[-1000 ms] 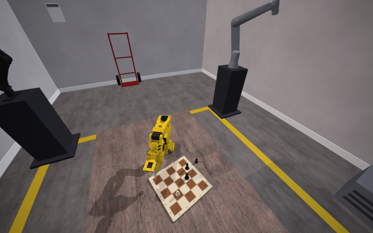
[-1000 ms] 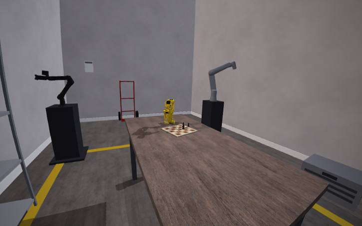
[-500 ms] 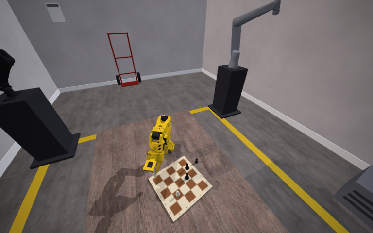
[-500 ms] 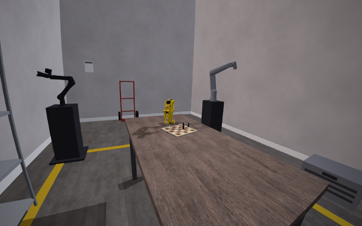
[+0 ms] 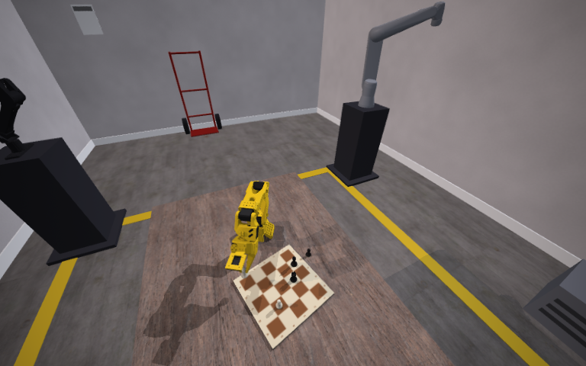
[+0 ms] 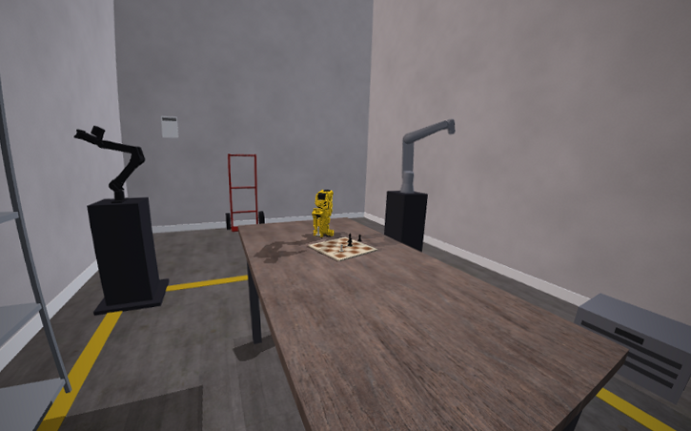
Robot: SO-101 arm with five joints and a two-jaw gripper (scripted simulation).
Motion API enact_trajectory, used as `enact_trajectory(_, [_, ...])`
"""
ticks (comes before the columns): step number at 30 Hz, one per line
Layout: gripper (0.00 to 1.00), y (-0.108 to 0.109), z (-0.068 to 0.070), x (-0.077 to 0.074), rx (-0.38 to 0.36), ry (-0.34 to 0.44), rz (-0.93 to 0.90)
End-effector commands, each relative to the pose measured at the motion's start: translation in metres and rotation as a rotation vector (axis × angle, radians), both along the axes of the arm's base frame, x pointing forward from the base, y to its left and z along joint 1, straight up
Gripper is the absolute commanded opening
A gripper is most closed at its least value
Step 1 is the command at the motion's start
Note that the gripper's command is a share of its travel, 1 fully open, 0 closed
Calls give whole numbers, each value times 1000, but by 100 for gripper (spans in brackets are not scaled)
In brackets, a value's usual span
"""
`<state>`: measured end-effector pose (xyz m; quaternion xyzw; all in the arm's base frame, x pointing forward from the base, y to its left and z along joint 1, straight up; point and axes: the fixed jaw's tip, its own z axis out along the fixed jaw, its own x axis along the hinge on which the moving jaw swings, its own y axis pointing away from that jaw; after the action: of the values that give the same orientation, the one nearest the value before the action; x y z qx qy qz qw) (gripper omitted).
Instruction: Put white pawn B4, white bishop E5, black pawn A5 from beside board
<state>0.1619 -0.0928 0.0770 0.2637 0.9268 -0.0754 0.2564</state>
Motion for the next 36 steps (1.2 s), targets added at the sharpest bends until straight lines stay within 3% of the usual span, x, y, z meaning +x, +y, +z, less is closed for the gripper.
enact_trajectory(1, [0,2,-4,0,-5,0,20])
enact_trajectory(15, [0,2,-23,1,-5,0,20])
enact_trajectory(36, [0,2,-36,1,-5,0,20])
